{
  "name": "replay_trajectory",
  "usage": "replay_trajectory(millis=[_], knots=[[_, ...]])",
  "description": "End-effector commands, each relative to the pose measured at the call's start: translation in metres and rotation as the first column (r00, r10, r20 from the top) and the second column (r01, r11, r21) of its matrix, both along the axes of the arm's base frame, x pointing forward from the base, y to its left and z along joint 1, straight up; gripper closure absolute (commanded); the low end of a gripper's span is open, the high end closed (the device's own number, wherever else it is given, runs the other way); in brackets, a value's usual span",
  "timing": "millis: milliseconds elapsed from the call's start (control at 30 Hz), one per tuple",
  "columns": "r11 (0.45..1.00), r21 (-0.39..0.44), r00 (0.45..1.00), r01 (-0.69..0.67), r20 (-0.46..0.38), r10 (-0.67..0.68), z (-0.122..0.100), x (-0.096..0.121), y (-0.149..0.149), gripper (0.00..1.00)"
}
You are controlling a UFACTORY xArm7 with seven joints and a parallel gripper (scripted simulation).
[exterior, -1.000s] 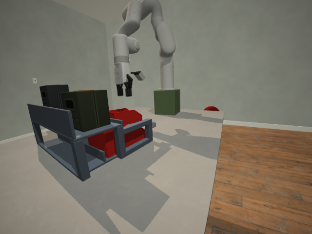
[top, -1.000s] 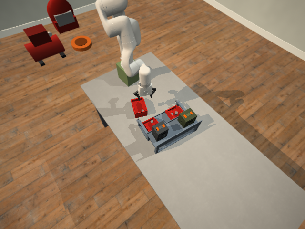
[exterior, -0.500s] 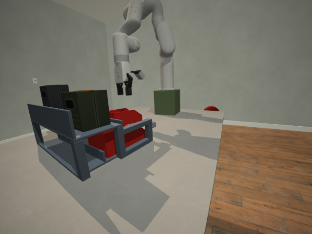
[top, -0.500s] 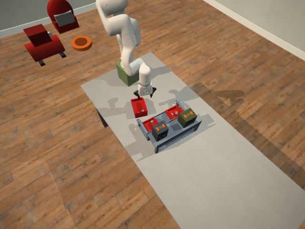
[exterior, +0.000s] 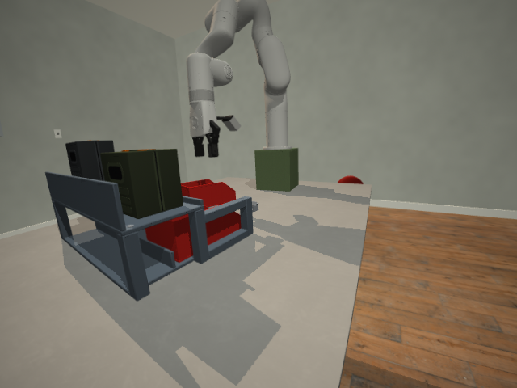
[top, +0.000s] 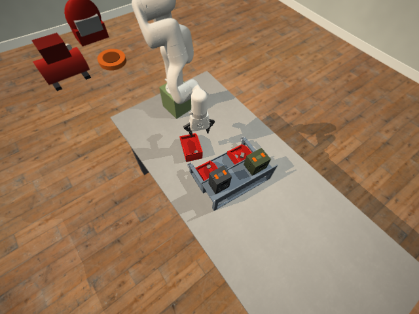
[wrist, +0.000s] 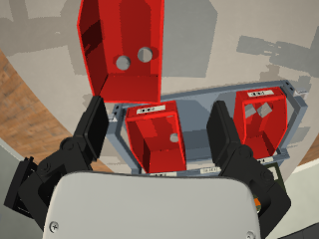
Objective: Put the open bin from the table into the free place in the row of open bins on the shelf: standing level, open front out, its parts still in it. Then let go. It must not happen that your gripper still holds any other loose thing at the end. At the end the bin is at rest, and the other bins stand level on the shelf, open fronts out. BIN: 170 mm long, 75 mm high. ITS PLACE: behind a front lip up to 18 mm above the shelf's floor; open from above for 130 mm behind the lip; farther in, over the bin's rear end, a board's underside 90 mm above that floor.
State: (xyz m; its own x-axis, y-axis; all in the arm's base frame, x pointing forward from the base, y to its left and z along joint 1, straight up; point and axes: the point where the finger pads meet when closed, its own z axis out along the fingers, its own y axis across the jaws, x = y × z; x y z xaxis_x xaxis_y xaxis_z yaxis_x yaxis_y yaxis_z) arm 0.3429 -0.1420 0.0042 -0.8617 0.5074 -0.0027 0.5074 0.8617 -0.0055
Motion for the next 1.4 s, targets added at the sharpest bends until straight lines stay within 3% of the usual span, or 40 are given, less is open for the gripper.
replay_trajectory(millis=[0,567,600,1367], knots=[[1.000,-0.002,1.000,0.000,0.003,0.000,0.0009,0.0012,-0.0006,0.00],[1.000,-0.002,1.000,0.000,0.003,0.000,0.0023,0.0011,-0.0005,0.00],[1.000,-0.002,1.000,0.000,0.003,0.000,0.0023,0.0011,-0.0005,0.72],[1.000,-0.002,1.000,0.000,0.003,0.000,0.0023,0.0011,-0.0005,0.72]])
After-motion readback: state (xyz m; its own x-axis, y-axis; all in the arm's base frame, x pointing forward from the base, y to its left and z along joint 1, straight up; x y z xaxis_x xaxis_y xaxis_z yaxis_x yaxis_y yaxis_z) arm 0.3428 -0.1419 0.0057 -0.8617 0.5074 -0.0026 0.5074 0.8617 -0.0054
